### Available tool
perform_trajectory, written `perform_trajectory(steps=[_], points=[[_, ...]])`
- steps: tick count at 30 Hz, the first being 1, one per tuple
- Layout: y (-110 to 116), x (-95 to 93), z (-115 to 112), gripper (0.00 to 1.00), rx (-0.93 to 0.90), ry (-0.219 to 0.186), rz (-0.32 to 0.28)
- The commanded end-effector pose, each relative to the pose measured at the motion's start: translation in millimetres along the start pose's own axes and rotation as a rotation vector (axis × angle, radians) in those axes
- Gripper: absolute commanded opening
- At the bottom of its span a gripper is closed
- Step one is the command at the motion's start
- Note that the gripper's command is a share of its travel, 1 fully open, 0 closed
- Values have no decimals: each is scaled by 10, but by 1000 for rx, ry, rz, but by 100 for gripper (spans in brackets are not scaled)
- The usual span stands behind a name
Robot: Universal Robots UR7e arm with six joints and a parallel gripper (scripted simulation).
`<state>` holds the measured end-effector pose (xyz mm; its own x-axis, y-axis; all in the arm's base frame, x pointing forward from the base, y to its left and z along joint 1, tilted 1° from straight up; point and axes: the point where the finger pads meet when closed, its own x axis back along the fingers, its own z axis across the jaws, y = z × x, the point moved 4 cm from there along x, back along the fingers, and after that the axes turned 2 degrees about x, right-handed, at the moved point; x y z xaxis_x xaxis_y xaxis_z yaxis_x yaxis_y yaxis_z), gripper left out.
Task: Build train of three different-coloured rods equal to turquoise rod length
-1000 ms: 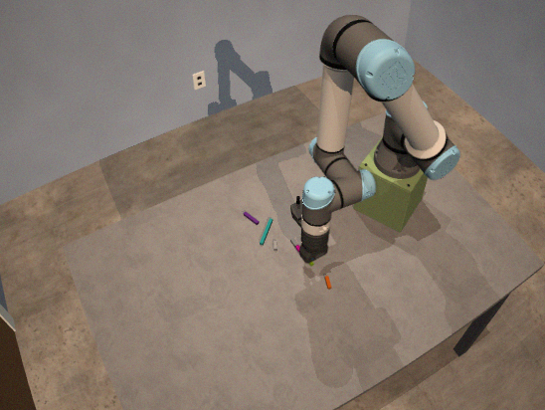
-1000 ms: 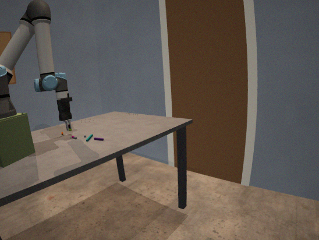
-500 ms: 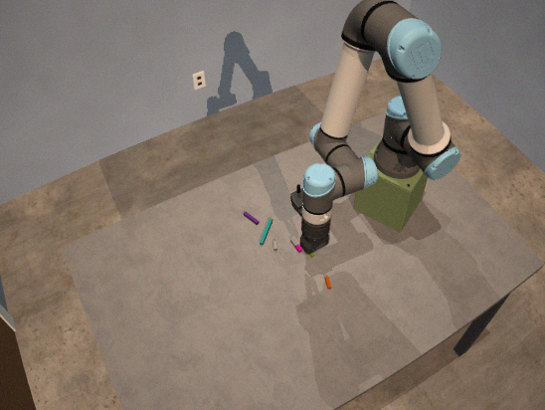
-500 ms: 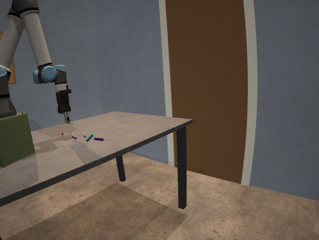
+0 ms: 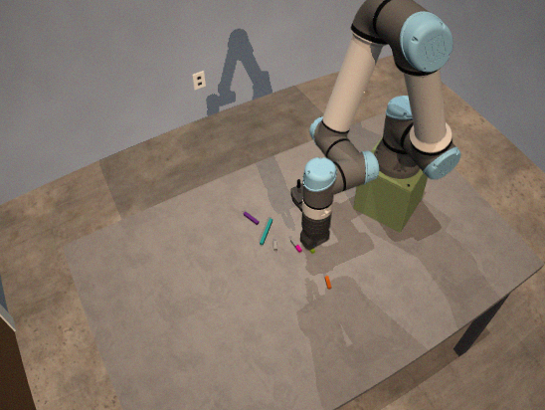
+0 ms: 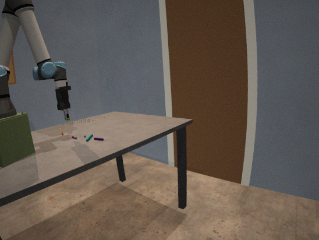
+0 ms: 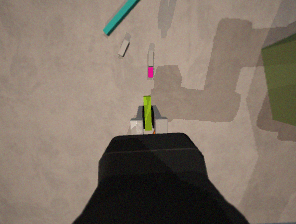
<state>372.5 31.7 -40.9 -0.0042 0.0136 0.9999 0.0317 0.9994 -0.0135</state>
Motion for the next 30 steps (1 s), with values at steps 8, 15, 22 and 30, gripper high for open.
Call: perform_trajectory(steps=[8, 15, 22, 30], points=[[-1, 9, -2, 24, 0, 0, 0], [-288, 10, -4, 24, -5, 0, 0], [-782, 12, 46, 24, -15, 0, 0], [-1304, 14, 174, 24, -25, -1, 0]])
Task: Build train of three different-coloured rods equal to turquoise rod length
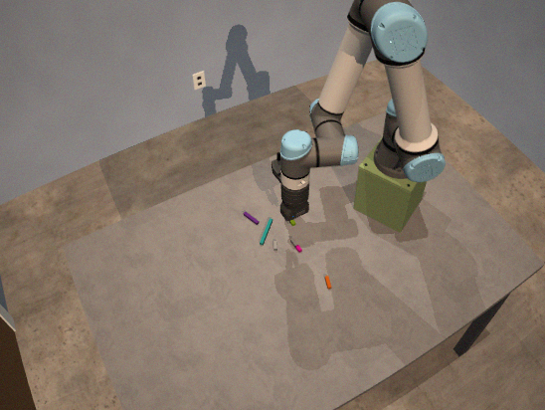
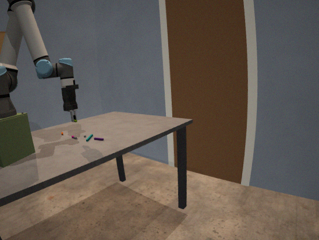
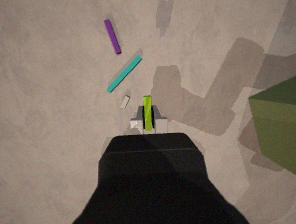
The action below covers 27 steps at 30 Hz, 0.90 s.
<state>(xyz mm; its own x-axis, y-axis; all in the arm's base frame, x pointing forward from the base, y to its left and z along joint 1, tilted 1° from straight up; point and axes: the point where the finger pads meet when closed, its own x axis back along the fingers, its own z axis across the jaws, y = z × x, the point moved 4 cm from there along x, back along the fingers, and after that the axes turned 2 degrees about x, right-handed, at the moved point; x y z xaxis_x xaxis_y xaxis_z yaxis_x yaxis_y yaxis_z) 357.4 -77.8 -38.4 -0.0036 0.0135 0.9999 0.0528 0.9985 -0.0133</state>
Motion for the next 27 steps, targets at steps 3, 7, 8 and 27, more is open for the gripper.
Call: perform_trajectory(steps=[3, 7, 8, 27], points=[[-226, 4, 60, 24, -4, -1, 0], [-226, 4, 60, 24, -4, -1, 0], [-226, 4, 60, 24, -4, -1, 0], [-226, -75, 60, 24, -4, -1, 0]])
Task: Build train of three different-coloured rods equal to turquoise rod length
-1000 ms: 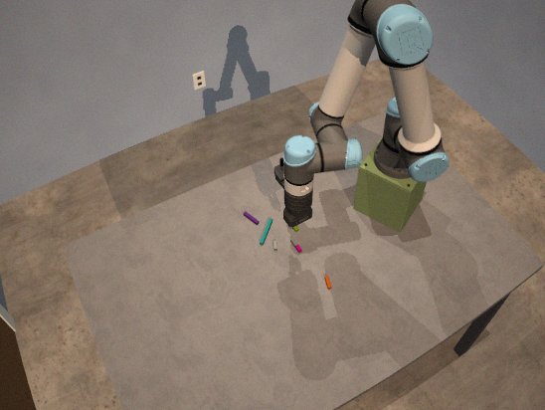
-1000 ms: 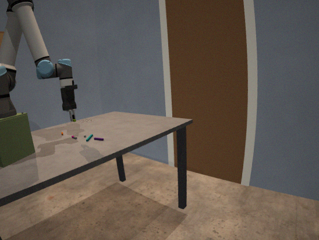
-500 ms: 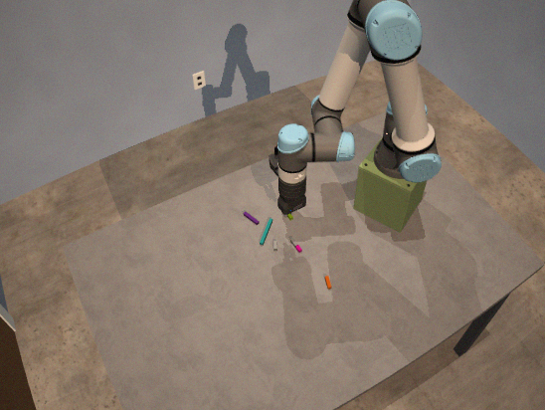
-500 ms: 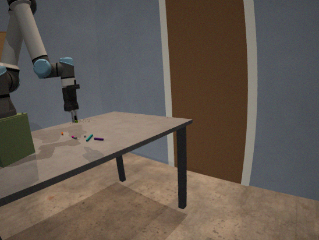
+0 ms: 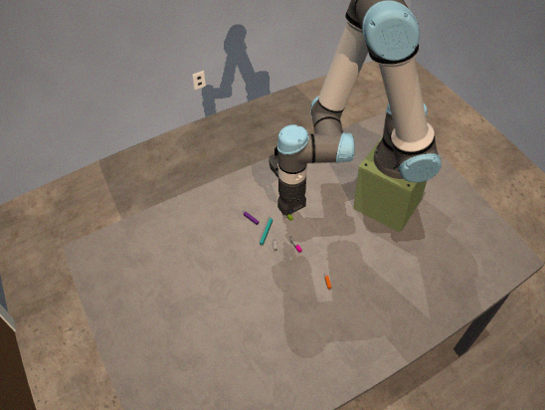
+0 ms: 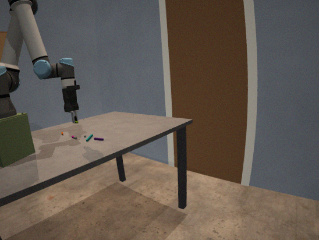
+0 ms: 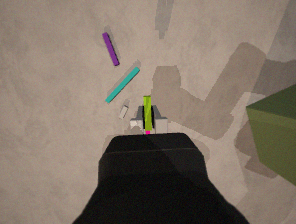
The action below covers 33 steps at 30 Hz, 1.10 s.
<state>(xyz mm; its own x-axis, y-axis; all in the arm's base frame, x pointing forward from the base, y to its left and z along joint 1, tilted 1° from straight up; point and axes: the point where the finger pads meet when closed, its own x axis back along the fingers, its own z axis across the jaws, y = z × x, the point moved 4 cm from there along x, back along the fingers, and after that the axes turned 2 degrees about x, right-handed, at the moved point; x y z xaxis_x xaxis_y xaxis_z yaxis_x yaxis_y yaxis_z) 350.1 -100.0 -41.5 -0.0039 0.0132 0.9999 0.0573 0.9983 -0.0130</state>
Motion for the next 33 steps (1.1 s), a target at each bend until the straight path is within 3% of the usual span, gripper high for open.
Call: perform_trajectory(steps=[1, 24, 33], points=[[-1, -61, -2, 24, 0, -1, 0], [-2, -701, -4, 24, 0, -1, 0], [-2, -820, -4, 24, 0, -1, 0]])
